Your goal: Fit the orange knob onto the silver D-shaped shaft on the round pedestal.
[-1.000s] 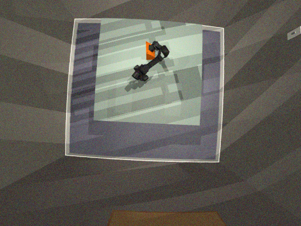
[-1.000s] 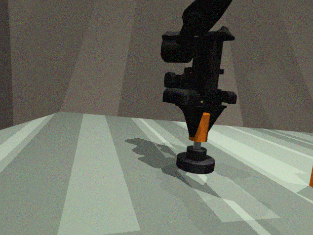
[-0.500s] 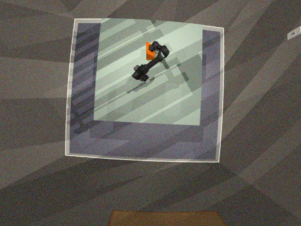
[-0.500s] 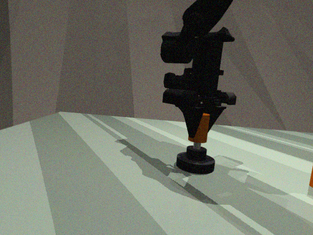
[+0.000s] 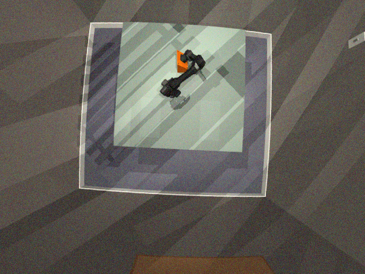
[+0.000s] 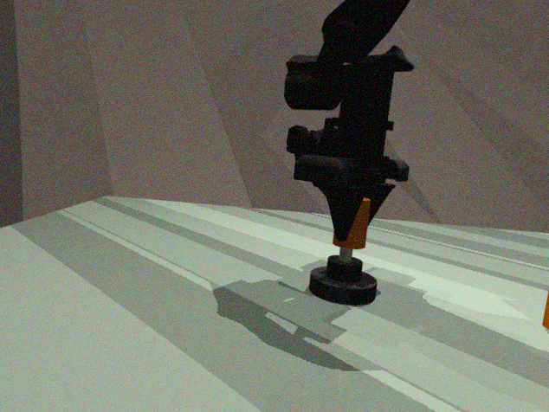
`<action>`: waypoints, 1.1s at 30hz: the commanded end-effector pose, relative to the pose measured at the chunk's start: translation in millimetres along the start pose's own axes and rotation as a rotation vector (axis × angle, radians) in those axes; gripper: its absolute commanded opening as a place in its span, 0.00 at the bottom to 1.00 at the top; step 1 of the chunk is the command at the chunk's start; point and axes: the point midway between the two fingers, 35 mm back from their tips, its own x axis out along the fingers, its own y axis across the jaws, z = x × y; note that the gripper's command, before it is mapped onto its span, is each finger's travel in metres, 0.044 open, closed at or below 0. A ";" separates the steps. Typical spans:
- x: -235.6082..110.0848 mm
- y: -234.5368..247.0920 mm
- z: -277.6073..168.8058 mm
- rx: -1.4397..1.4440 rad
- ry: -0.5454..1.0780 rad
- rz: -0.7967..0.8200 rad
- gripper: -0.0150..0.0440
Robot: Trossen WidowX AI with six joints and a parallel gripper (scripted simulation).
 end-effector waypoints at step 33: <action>-2.1 1.2 -0.5 -0.149 -0.004 -0.002 0.25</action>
